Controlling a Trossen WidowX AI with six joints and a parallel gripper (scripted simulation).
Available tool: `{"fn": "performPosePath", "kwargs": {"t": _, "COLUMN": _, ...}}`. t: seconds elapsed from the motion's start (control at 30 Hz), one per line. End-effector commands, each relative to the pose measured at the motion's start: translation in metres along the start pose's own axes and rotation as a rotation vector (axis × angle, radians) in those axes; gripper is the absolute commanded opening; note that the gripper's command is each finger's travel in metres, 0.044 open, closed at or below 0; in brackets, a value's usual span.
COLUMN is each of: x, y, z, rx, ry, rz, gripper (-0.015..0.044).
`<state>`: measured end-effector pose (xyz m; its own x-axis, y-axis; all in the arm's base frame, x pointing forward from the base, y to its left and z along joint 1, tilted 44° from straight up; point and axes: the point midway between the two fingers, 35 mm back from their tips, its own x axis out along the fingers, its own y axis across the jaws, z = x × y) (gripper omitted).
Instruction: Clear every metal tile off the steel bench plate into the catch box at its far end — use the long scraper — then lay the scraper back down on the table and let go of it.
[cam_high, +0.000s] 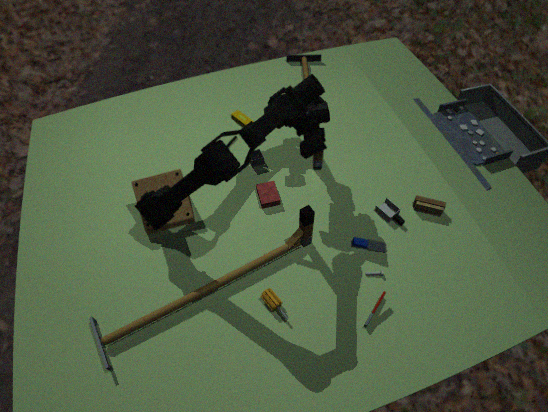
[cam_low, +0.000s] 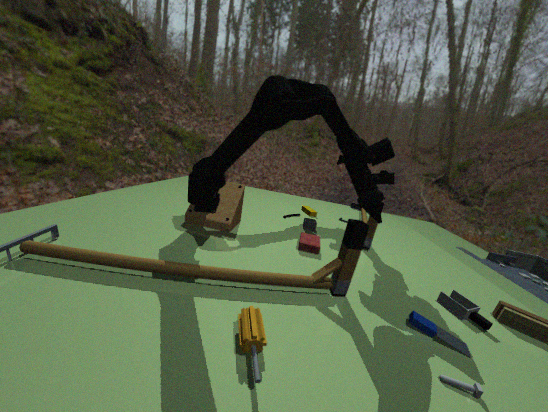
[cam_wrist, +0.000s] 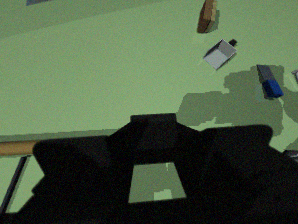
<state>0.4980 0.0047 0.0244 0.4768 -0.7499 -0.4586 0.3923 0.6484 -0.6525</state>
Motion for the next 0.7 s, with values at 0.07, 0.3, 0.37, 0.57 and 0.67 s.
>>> {"fn": "performPosePath", "kwargs": {"t": 0.07, "x": -0.013, "y": -0.001, "z": -0.002, "rx": 0.006, "ry": -0.014, "rz": 0.009, "gripper": 0.0000}}
{"fn": "performPosePath", "kwargs": {"t": 0.3, "x": -0.019, "y": -0.004, "z": -0.010, "rx": 0.005, "ry": -0.013, "rz": 0.009, "gripper": 0.0000}}
{"fn": "performPosePath", "kwargs": {"t": 0.37, "x": -0.021, "y": -0.005, "z": -0.012, "rx": 0.005, "ry": -0.013, "rz": 0.009, "gripper": 0.0000}}
{"fn": "performPosePath", "kwargs": {"t": 0.57, "x": -0.026, "y": -0.008, "z": -0.019, "rx": 0.005, "ry": -0.012, "rz": 0.010, "gripper": 0.0000}}
{"fn": "performPosePath", "kwargs": {"t": 0.67, "x": -0.028, "y": -0.009, "z": -0.022, "rx": 0.005, "ry": -0.012, "rz": 0.010, "gripper": 0.0000}}
